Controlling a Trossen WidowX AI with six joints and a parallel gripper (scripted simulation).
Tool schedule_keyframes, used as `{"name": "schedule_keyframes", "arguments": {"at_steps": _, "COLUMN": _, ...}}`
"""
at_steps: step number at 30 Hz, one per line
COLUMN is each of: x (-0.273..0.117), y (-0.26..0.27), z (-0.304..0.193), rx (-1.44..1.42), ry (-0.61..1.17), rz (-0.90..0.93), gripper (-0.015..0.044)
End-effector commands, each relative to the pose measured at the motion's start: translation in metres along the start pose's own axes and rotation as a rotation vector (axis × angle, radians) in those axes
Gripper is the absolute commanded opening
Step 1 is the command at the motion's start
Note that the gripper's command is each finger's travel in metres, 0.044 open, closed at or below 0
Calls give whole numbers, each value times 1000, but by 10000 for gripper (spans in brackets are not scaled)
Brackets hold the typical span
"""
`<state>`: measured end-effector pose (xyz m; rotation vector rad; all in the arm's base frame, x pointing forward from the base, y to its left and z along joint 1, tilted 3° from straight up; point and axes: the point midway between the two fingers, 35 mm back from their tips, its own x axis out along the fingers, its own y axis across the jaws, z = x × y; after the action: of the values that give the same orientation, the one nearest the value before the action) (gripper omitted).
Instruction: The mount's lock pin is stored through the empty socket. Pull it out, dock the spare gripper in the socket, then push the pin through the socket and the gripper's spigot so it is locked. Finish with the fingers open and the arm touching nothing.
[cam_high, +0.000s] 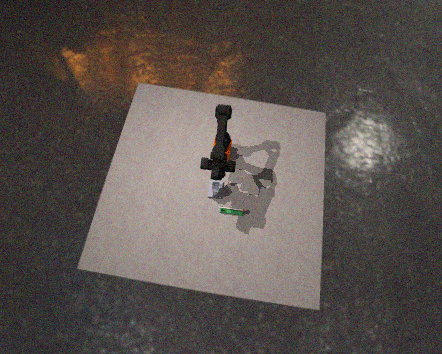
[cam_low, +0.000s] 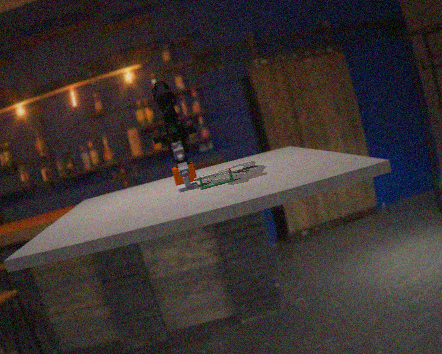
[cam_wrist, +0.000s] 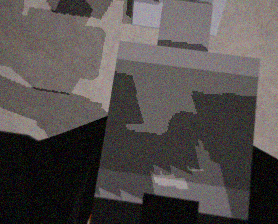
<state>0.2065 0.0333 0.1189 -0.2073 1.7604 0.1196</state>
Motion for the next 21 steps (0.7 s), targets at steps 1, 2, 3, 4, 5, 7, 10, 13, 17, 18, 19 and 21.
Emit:
{"name": "schedule_keyframes", "arguments": {"at_steps": 1, "x": 2, "y": -1, "z": 2, "rx": 6, "ry": 6, "rz": -10, "gripper": 0}}
{"name": "schedule_keyframes", "arguments": {"at_steps": 2, "x": 4, "y": -2, "z": 4, "rx": 7, "ry": 6, "rz": -10, "gripper": 0}}
{"name": "schedule_keyframes", "arguments": {"at_steps": 3, "x": 6, "y": -2, "z": 6, "rx": 7, "ry": 6, "rz": -11, "gripper": 0}}
{"name": "schedule_keyframes", "arguments": {"at_steps": 4, "x": 7, "y": -2, "z": 8, "rx": 8, "ry": 5, "rz": -11, "gripper": 0}}
{"name": "schedule_keyframes", "arguments": {"at_steps": 5, "x": 7, "y": -2, "z": 8, "rx": 8, "ry": 5, "rz": -11, "gripper": 0}}
{"name": "schedule_keyframes", "arguments": {"at_steps": 7, "x": 8, "y": -2, "z": 9, "rx": 8, "ry": 5, "rz": -11, "gripper": 0}}
{"name": "schedule_keyframes", "arguments": {"at_steps": 10, "x": 8, "y": -1, "z": 13, "rx": 9, "ry": 4, "rz": -11, "gripper": 0}}
{"name": "schedule_keyframes", "arguments": {"at_steps": 13, "x": 9, "y": -1, "z": 17, "rx": 9, "ry": 4, "rz": -11, "gripper": 0}}
{"name": "schedule_keyframes", "arguments": {"at_steps": 17, "x": 12, "y": -2, "z": 21, "rx": 9, "ry": 4, "rz": -11, "gripper": 0}}
{"name": "schedule_keyframes", "arguments": {"at_steps": 18, "x": 13, "y": -2, "z": 22, "rx": 9, "ry": 4, "rz": -11, "gripper": 0}}
{"name": "schedule_keyframes", "arguments": {"at_steps": 19, "x": 13, "y": -2, "z": 23, "rx": 8, "ry": 3, "rz": -11, "gripper": 0}}
{"name": "schedule_keyframes", "arguments": {"at_steps": 21, "x": 15, "y": -2, "z": 25, "rx": 8, "ry": 3, "rz": -11, "gripper": 0}}
